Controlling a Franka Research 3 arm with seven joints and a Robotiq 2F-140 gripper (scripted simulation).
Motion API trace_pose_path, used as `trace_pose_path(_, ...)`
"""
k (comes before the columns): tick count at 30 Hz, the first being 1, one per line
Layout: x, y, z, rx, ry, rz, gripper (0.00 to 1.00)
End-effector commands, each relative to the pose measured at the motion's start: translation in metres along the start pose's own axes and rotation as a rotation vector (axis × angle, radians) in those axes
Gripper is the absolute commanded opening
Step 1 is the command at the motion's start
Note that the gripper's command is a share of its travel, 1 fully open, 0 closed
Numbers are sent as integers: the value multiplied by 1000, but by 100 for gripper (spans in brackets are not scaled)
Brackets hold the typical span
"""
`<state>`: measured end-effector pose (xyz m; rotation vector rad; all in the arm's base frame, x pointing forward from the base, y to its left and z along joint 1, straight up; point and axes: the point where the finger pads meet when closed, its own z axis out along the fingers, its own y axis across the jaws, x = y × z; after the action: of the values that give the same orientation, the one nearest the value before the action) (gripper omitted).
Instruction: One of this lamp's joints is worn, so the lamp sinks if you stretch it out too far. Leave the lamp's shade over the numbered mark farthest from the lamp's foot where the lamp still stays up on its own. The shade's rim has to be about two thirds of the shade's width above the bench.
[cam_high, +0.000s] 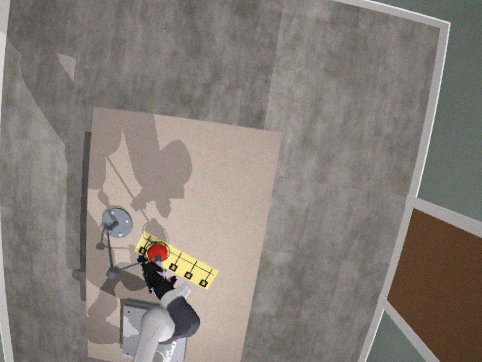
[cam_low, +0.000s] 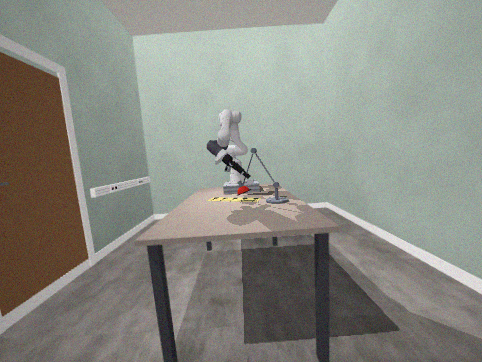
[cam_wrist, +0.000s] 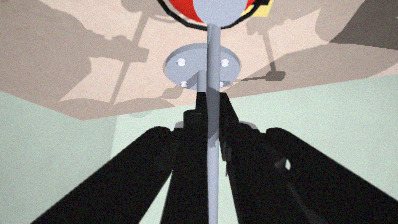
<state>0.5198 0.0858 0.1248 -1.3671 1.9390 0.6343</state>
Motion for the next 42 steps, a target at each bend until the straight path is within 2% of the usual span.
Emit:
trace_pose_path(1,4,-8,-8,18,4,2,10)
trace_pose_path(2,4,-7,-8,17,4,2,100)
trace_pose_path(16,0,0,0,0,0,0,100)
trace_pose_path(42,0,-2,-2,3,0,0,100)
